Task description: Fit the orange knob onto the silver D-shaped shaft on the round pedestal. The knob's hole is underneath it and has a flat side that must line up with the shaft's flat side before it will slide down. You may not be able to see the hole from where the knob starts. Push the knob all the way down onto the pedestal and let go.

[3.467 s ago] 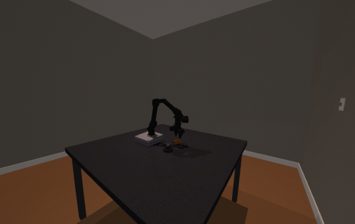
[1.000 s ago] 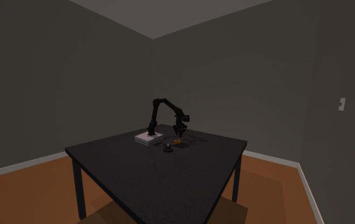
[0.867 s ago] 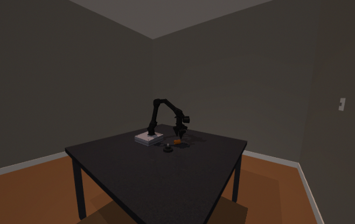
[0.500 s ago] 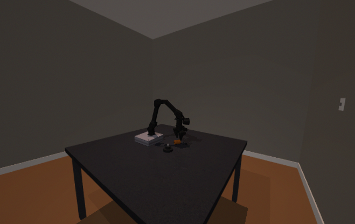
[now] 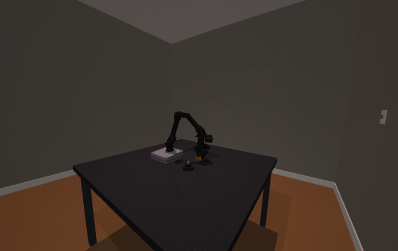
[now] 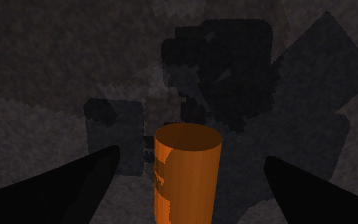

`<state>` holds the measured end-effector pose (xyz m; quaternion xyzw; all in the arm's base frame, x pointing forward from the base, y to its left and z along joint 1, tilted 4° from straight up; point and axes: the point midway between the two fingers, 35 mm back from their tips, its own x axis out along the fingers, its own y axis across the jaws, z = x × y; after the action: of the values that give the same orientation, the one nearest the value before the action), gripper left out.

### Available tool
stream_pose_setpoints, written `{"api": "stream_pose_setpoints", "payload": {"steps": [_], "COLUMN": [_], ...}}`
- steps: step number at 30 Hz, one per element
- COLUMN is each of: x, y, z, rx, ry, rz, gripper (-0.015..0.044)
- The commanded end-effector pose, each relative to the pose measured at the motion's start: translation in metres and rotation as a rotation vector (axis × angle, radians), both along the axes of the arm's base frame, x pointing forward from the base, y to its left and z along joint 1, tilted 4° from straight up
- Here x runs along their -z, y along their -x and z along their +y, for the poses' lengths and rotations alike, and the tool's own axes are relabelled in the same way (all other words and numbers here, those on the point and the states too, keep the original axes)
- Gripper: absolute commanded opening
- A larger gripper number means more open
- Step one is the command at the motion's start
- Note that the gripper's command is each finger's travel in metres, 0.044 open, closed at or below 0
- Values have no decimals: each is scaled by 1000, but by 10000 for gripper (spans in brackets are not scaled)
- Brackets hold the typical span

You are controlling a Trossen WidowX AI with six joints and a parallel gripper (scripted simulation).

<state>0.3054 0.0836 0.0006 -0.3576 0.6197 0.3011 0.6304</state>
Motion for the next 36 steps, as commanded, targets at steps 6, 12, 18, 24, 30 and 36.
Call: {"api": "stream_pose_setpoints", "payload": {"steps": [6,12,18,24,30,36], "x": [14,14,14,14,14,14], "y": [3,3,3,3,3,3], "z": [-1,-1,-1,-1,-1,-1], "rx": [-5,-5,-5,-5,-5,-4], "ry": [-2,-2,-2,-2,-2,-4], "rz": [9,9,9,9,9,7], "gripper": [440,282,240,233,193,181]}}
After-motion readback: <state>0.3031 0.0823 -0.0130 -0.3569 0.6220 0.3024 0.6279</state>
